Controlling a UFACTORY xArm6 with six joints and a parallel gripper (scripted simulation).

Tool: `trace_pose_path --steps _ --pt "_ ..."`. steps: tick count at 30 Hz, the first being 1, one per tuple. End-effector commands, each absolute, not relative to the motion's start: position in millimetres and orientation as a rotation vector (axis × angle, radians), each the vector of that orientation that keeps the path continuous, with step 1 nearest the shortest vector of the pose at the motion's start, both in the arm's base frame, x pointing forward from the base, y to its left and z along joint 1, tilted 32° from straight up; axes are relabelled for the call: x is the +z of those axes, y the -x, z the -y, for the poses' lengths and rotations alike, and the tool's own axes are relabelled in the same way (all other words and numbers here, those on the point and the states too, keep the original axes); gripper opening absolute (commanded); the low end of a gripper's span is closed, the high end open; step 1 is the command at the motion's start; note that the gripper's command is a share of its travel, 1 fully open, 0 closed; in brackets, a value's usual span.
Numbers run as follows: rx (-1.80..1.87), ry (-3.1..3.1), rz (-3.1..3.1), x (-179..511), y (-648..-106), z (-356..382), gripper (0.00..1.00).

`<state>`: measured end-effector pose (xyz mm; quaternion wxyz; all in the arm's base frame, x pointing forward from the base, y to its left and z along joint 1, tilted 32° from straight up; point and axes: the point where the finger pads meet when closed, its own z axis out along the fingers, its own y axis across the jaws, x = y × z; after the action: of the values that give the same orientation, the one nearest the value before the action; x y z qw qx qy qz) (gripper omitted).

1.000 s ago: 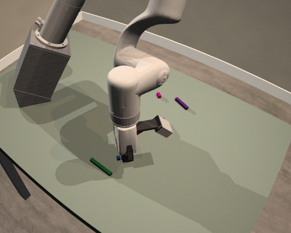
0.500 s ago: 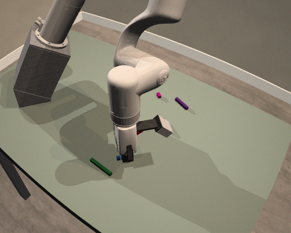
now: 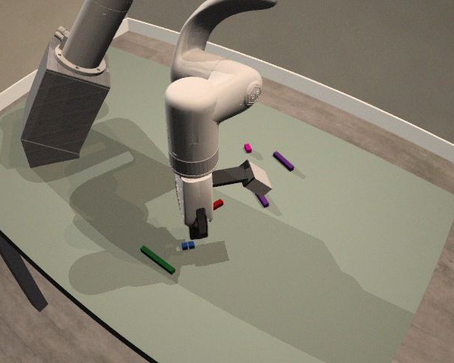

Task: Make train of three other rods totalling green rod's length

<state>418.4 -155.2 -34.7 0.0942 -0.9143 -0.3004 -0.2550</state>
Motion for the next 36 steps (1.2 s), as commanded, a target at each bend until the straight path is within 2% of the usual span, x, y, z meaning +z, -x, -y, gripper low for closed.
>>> trace_pose_path --steps 1,11,12,36 --pt "-0.754 2.71 0.891 -10.7 -407.7 163.4 0.24" --pt "-0.753 2.71 0.891 4.5 -400.4 169.3 0.24" --pt "-0.753 2.71 0.891 4.5 -400.4 169.3 1.0" --pt "-0.756 2.706 0.911 4.9 -401.0 168.2 1.0"
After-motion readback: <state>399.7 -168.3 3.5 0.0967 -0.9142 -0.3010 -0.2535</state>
